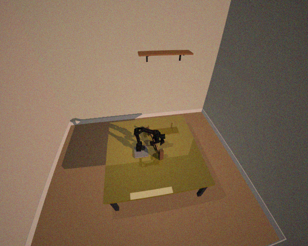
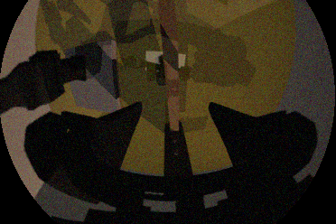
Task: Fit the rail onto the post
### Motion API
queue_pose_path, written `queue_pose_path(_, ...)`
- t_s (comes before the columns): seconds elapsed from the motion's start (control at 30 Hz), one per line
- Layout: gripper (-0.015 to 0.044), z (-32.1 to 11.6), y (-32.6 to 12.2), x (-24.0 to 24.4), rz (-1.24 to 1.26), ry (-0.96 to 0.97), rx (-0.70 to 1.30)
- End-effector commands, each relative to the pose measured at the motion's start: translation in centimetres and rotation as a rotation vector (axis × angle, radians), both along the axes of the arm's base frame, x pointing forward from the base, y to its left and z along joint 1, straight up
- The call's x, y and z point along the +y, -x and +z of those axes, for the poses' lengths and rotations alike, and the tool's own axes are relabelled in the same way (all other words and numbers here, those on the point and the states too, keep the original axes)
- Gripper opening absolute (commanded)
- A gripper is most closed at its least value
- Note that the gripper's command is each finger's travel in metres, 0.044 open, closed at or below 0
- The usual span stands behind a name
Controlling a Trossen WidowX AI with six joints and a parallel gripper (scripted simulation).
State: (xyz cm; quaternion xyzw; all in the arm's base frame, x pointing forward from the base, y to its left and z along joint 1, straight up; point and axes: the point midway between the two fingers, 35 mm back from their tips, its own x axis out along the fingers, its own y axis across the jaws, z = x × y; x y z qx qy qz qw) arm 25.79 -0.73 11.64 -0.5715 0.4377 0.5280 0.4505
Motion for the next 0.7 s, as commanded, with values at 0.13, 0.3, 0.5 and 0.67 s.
queue_pose_path(0.13,0.044,-0.1,0.3,0.4,0.083,-0.021,0.037)
queue_pose_path(0.3,0.044,-0.5,0.2,0.4,0.083,-0.021,0.037)
queue_pose_path(0.5,0.044,-1.5,0.1,0.4,0.083,-0.021,0.036)
queue_pose_path(0.67,0.044,-2.3,0.0,0.4,0.083,-0.021,0.036)
